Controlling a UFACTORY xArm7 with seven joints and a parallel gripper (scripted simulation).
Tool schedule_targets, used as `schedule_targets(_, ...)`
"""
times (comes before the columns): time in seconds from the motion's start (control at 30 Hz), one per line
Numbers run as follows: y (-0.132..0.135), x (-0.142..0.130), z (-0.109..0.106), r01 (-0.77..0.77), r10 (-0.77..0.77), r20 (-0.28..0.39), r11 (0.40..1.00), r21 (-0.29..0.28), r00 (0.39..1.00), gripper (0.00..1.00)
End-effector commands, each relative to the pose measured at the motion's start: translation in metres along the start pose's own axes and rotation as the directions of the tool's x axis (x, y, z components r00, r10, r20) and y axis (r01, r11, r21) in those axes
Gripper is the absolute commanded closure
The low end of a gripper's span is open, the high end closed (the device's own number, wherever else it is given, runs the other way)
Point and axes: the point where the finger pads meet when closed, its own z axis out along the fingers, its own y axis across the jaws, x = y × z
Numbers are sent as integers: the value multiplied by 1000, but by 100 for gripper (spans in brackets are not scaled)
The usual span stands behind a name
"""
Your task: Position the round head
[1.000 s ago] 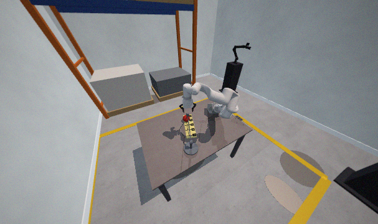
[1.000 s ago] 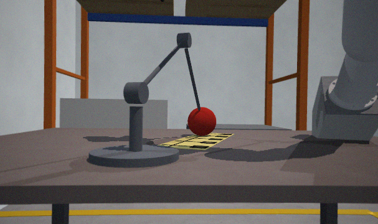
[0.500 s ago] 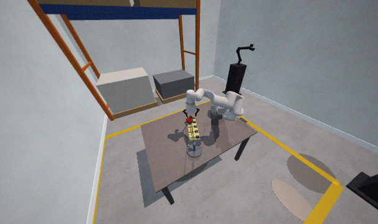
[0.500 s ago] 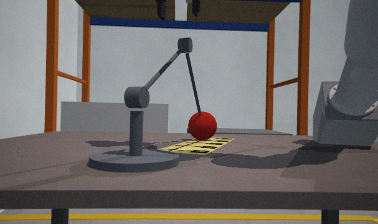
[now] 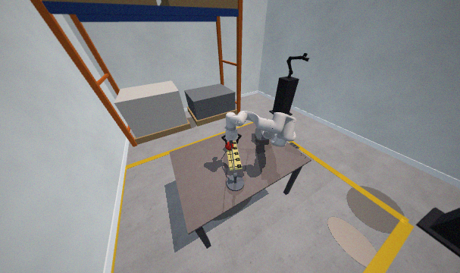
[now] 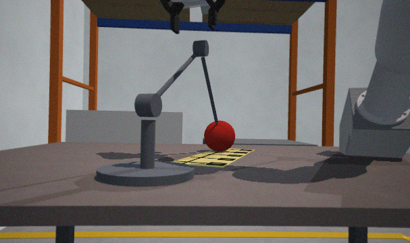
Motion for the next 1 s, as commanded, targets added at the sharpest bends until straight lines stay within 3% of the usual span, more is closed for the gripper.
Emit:
schedule_targets(0.0, -1, 0, 12, -1, 1, -3, 1000, 6, 1000, 0)
schedule_targets(0.73, -1, 1, 60, -1, 1, -7, 1000, 5, 1000, 0)
schedule_targets(0.97, -1, 1, 65, -1, 1, -7, 1000, 6, 1000, 0)
